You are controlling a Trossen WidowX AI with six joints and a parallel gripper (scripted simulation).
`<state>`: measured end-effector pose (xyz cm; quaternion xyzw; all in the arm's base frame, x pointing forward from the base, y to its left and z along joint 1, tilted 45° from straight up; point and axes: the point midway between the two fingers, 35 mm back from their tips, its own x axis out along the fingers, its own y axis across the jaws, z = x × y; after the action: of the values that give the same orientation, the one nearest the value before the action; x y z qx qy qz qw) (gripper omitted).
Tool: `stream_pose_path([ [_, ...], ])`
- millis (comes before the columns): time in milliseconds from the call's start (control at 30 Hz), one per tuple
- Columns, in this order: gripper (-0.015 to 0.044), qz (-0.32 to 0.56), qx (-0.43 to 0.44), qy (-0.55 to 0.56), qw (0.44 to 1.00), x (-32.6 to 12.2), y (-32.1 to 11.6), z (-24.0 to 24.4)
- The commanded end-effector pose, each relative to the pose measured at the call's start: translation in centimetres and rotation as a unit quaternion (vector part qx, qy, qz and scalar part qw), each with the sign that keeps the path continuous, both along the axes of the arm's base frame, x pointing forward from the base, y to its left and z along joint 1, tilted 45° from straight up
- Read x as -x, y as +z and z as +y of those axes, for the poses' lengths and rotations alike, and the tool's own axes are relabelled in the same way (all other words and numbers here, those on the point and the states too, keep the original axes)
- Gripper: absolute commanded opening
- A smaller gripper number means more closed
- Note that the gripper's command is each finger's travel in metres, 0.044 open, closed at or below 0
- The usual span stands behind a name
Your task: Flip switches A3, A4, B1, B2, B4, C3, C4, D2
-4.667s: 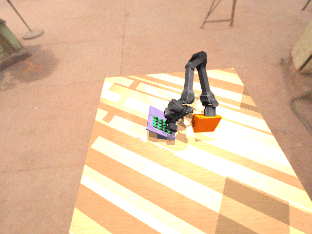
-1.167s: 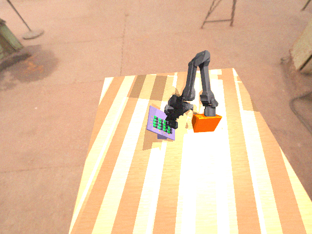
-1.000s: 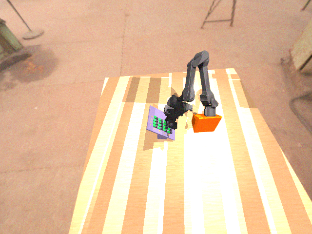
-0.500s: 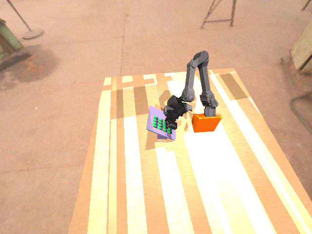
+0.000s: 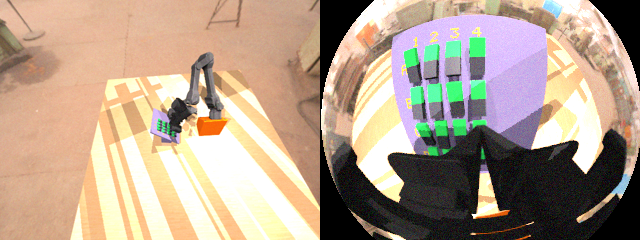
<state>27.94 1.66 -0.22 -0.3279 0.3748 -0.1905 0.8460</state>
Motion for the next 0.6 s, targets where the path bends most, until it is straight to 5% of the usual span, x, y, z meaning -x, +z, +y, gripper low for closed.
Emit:
stream_pose_path([
  [0,0.0000,0.002,-0.001,0.002,1.000,-0.01,-0.12,0.01],
  [567,0.0000,0.002,-0.001,0.002,1.000,-0.16,-0.23,-0.12],
])
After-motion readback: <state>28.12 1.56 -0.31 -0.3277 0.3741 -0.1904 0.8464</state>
